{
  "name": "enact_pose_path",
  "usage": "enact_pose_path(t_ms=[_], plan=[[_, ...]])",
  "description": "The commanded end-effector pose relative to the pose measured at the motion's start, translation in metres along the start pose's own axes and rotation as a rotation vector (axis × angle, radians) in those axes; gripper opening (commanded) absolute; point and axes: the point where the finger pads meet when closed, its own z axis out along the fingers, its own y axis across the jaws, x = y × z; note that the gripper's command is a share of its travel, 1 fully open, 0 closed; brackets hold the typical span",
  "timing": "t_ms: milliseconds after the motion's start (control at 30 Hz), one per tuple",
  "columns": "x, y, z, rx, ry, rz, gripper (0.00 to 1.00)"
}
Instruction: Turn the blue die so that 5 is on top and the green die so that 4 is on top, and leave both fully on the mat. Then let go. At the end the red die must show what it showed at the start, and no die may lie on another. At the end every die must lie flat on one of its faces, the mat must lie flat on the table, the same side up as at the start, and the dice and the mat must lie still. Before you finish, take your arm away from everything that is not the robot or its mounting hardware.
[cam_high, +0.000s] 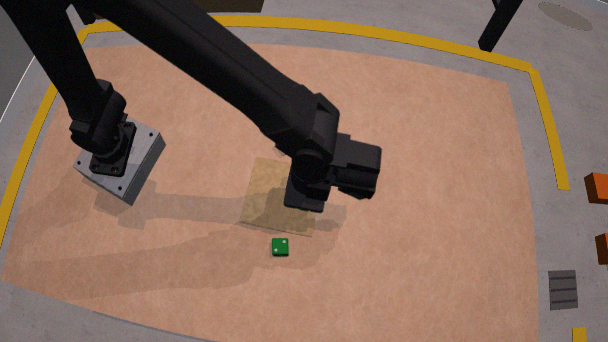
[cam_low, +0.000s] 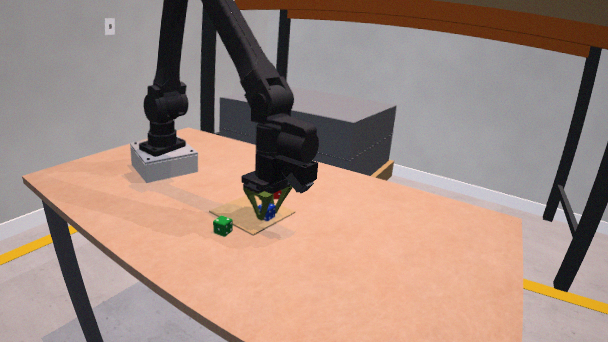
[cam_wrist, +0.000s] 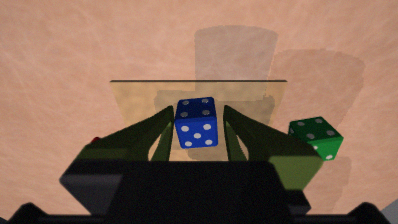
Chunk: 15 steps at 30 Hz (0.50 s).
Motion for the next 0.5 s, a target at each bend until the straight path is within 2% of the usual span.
enact_pose_path(t_ms=[0,33,167,333,400,467], plan=[[-0.017,-0.006,-0.002,-0.001,-0.037,0.004,0.45],[-0.018,-0.006,-0.003,-0.001,-0.039,0.004,0.45],[-0.029,-0.007,-0.030,-0.001,-0.072,0.006,0.45],[-0.028,-0.007,-0.051,-0.001,-0.074,0.008,0.45],[-0.028,-0.007,-0.051,-0.001,-0.074,0.008,0.45],[-0.028,-0.007,-0.062,-0.001,-0.075,0.010,0.45]])
